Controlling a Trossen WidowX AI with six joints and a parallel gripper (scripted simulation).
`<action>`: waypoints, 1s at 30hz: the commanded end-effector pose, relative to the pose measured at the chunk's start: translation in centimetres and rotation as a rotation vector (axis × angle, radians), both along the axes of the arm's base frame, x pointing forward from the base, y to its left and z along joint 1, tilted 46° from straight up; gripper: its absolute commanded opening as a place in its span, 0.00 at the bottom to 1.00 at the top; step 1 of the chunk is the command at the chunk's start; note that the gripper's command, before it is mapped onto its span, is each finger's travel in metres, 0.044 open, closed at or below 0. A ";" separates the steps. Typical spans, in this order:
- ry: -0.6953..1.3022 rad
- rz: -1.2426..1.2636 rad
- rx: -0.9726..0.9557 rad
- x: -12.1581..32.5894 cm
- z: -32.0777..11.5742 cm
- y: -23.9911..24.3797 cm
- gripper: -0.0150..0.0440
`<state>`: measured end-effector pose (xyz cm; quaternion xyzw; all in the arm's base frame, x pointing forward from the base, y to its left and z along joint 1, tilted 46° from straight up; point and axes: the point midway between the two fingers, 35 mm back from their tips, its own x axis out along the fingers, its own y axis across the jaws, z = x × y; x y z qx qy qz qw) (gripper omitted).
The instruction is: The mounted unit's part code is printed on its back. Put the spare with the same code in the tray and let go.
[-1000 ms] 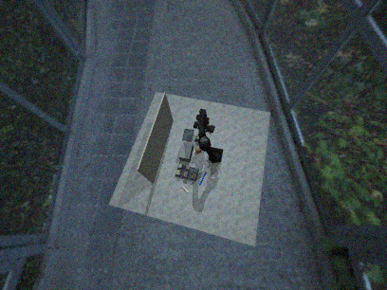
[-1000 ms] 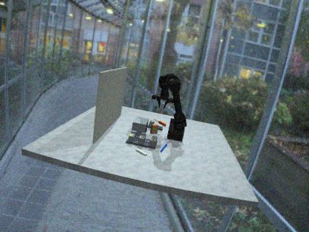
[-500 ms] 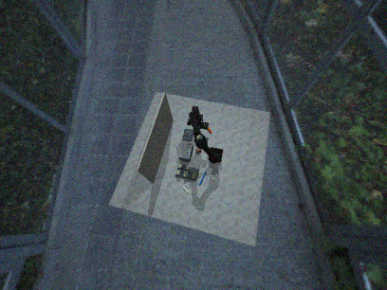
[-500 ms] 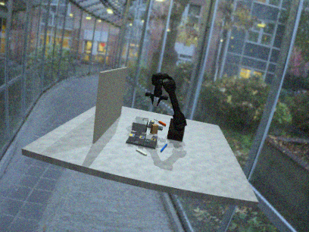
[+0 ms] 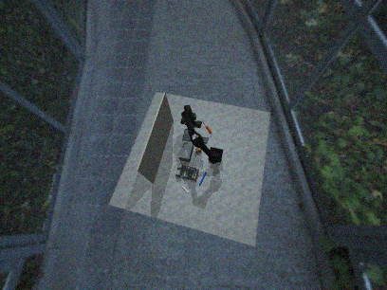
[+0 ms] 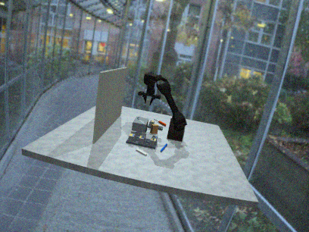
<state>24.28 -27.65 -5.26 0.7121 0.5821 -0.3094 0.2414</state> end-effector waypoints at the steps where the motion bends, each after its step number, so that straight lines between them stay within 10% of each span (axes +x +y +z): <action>1: 0.004 -0.011 0.007 1.4 0.0 -0.1 0.25; 30: 0.008 -0.020 0.019 5.2 -0.9 0.9 0.25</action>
